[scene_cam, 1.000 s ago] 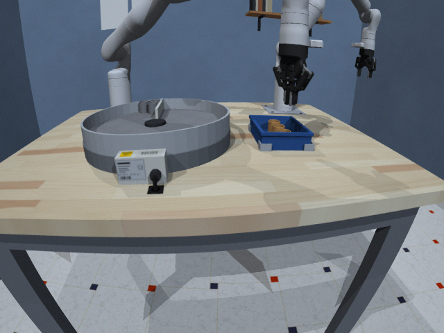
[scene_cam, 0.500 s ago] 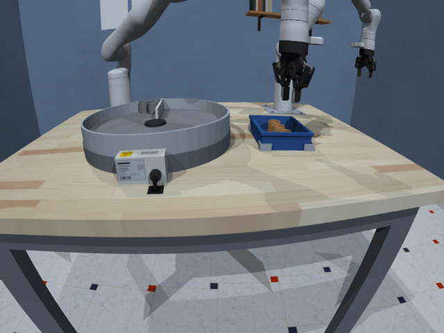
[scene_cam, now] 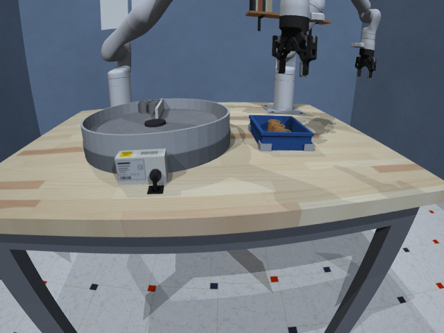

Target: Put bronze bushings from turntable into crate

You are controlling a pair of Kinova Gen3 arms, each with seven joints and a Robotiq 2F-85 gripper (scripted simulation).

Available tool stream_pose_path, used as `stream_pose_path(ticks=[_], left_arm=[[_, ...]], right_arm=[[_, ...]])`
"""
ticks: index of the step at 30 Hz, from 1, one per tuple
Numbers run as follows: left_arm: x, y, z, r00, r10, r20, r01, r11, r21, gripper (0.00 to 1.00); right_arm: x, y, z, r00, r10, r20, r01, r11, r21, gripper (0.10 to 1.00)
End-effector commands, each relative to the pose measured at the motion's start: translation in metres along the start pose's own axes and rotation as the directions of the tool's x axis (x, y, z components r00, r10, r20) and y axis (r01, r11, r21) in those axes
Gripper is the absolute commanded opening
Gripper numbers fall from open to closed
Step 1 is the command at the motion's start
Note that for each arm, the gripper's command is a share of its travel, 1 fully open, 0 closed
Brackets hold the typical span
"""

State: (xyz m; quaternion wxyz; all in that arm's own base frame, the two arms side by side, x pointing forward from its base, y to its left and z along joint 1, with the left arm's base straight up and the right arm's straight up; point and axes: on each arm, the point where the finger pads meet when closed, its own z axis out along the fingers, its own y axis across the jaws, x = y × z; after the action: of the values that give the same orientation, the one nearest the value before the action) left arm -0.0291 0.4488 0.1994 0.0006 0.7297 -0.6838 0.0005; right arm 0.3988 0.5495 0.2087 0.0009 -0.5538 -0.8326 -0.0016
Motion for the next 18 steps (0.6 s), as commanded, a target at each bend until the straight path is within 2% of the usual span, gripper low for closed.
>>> stream_pose_path(ticks=[1, 5, 18], left_arm=[[-0.0003, 0.0000, -0.0006, 1.000, 0.000, 0.002, 0.000, 1.000, 0.000, 1.000], [-0.0003, 0.0000, -0.0006, 1.000, 0.000, 0.002, 0.000, 1.000, 0.000, 1.000], [-0.0003, 0.0000, -0.0006, 1.000, 0.000, 0.002, 0.000, 1.000, 0.000, 1.000]], right_arm=[[0.0000, 0.0009, -0.0155, 1.000, 0.000, 0.002, 0.000, 1.000, 0.000, 1.000], [0.0000, 0.0009, -0.0214, 1.000, 0.000, 0.002, 0.000, 1.000, 0.000, 1.000], [0.0000, 0.0009, -0.0225, 1.000, 0.000, 0.002, 0.000, 1.000, 0.000, 1.000]])
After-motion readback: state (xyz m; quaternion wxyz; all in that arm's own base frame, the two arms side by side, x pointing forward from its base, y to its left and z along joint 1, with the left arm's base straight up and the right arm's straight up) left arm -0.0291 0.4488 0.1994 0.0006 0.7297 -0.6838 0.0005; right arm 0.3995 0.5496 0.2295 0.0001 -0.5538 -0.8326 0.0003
